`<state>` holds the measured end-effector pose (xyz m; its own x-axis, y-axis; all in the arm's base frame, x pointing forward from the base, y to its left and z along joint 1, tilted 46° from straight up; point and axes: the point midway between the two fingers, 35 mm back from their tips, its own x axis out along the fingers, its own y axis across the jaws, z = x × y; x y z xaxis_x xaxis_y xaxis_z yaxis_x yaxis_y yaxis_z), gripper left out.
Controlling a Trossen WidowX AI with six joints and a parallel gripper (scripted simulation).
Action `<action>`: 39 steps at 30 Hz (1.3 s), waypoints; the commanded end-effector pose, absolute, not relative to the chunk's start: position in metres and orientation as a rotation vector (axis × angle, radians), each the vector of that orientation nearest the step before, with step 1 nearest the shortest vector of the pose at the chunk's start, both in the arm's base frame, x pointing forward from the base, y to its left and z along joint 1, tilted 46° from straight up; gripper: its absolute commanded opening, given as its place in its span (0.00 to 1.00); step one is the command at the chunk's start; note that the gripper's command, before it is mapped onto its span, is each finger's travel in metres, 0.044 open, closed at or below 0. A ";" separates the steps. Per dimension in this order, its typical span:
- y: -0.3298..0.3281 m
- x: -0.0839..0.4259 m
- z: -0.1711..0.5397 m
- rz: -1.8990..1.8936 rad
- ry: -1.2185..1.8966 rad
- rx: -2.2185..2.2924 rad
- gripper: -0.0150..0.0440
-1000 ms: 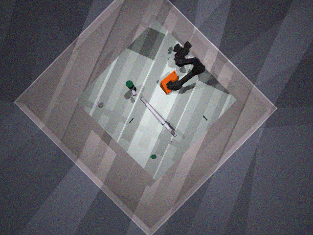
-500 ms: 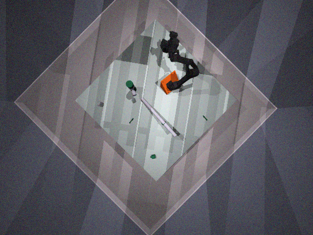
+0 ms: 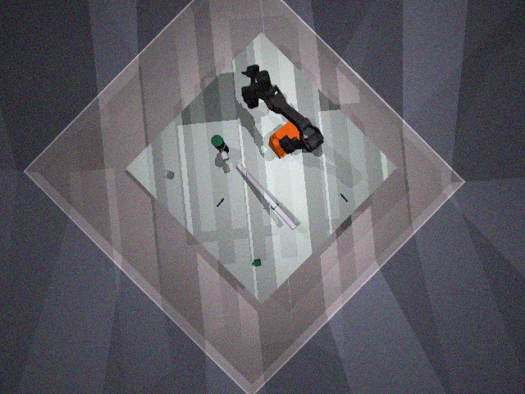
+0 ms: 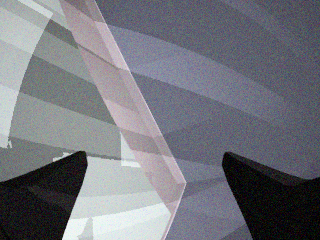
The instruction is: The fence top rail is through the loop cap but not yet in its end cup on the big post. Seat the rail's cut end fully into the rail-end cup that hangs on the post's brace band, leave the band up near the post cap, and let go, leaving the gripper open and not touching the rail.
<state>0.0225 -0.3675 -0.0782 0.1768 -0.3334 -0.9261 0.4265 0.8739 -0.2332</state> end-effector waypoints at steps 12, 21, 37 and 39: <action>-0.243 0.229 0.028 0.074 0.981 0.379 1.00; -0.123 0.285 0.112 0.422 0.942 0.642 1.00; -0.131 0.300 0.092 0.596 0.853 0.308 1.00; -0.145 0.304 0.074 0.654 0.807 0.124 1.00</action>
